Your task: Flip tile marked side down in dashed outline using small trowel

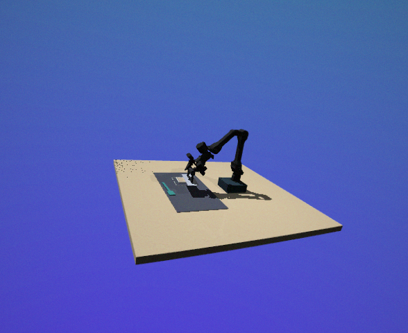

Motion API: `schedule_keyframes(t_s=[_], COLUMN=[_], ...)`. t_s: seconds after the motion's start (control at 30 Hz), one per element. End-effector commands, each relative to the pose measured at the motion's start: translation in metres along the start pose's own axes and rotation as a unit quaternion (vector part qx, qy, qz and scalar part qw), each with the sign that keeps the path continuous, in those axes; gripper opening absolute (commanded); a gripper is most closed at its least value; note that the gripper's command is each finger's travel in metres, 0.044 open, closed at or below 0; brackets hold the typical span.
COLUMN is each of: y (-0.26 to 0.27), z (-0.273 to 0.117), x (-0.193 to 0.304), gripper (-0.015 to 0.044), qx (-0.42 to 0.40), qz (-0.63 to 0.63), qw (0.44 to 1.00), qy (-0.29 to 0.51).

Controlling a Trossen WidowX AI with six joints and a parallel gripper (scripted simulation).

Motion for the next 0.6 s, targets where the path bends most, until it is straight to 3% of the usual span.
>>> schedule_keyframes(t_s=[0.0, 0.57], y=[-0.008, -0.006], z=[0.003, 0.029], x=[0.019, 0.1], gripper=[0.0, 0.0], qx=[0.007, -0.013], qz=[0.004, 0.001], qw=[1.0, 1.0], qy=[0.0, 0.002])
Point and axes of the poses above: the point midway between the two fingers, 35 mm back from their tips, its own z axis out along the fingers, its own y axis across the jaws, x = y × z, the point moved 7 cm from there along -z, back along the fingers, and after that the axes turned 11 degrees about -z, right-handed, at the moved point
